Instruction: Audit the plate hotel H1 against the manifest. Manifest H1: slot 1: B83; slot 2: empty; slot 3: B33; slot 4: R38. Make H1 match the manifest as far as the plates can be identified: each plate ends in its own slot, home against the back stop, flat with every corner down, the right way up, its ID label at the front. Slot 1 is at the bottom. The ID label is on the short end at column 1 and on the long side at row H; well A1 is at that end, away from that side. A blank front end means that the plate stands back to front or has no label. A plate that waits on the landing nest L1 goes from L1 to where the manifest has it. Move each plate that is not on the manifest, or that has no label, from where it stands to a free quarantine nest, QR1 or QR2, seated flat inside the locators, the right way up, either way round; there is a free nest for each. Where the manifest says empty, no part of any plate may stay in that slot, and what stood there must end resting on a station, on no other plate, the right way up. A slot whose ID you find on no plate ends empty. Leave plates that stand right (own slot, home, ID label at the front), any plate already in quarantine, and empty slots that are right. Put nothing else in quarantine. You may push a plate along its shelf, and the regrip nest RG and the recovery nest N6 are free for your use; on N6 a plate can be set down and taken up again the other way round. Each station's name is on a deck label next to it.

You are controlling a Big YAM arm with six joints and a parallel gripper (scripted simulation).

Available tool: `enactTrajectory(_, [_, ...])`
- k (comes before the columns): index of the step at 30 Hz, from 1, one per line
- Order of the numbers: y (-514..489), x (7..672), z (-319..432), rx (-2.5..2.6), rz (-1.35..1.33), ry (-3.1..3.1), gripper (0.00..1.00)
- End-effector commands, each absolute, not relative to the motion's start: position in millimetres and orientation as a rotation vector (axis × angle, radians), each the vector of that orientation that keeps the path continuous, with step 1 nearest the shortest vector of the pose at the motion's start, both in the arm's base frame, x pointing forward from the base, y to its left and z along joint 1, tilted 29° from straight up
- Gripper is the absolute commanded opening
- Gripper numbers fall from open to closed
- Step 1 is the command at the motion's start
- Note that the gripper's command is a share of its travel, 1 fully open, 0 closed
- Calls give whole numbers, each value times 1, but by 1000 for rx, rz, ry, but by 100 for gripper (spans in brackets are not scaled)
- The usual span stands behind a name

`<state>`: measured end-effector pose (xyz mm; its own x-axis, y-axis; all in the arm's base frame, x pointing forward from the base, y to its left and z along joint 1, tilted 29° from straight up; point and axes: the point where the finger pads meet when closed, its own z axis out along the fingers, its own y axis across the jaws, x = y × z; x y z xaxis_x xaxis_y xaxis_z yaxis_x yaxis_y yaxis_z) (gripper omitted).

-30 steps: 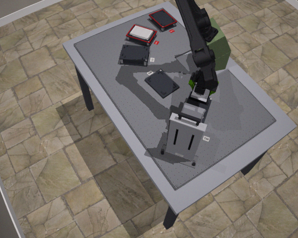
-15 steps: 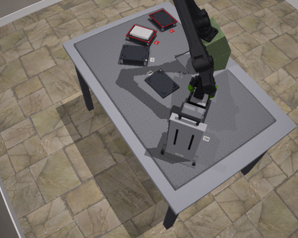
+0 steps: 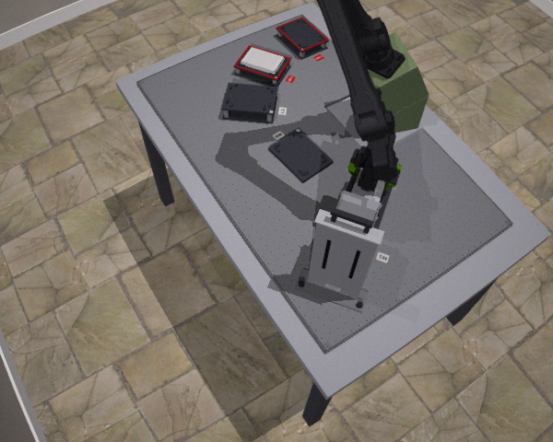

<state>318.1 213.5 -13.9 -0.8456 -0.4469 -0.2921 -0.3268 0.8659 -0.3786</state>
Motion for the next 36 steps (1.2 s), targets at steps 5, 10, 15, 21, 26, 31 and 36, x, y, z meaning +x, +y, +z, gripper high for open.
enactTrajectory(5, [218,328,-1,-572,-408,2630,86])
enactTrajectory(10, [223,326,-4,-582,-416,2636,86])
enactTrajectory(15, [223,326,-4,-582,-416,2636,86])
enactTrajectory(21, [222,326,-4,-582,-416,2636,86])
enactTrajectory(26, [215,328,-14,-583,-431,2648,86])
enactTrajectory(31, [212,327,-17,-585,-435,2651,86])
enactTrajectory(36, [211,327,-21,-587,-438,2652,86])
